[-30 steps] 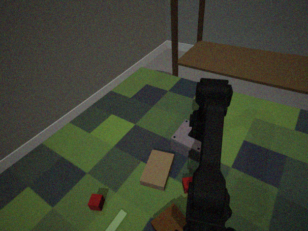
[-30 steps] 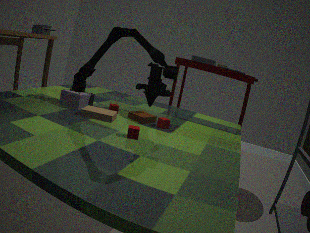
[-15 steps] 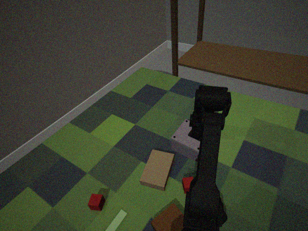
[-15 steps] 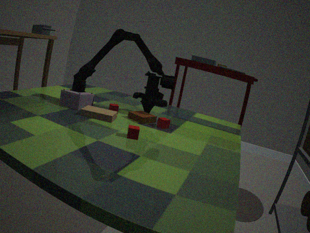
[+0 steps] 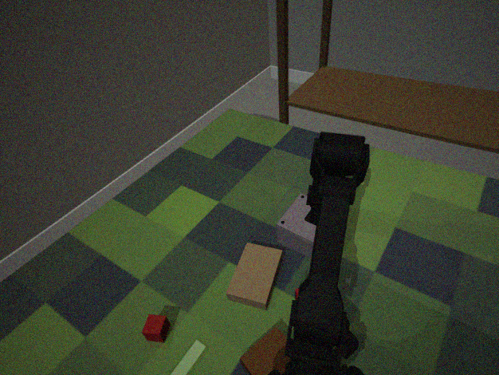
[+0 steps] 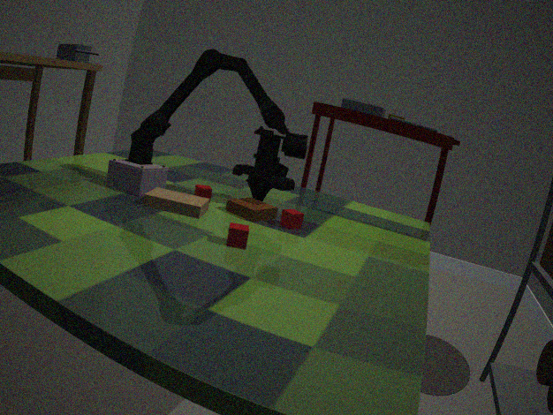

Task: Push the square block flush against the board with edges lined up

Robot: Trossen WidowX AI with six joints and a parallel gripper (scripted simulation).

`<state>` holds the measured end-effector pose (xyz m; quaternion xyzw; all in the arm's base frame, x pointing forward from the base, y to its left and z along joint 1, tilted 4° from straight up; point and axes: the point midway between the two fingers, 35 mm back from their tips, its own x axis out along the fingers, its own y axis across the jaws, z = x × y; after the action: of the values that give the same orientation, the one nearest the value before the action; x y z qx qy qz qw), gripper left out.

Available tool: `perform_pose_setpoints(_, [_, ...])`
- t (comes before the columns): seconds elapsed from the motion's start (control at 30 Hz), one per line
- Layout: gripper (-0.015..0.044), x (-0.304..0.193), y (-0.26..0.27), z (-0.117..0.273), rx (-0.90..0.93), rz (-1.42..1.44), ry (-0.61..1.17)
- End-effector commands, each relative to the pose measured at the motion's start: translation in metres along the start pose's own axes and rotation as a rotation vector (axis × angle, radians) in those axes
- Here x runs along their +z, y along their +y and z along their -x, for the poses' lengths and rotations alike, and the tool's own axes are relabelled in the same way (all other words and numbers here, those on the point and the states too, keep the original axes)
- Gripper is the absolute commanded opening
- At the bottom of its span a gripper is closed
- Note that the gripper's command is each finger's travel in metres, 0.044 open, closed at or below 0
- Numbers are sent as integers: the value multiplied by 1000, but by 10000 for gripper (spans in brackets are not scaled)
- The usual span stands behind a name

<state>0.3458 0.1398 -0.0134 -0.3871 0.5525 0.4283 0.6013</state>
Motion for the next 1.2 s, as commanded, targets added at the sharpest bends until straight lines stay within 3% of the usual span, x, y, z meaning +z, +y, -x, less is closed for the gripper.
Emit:
perform_pose_setpoints(0.0, [0,-7,-1,-1,1,1,6])
perform_pose_setpoints(1.17, [0,-57,-8,-1,0,1,11])
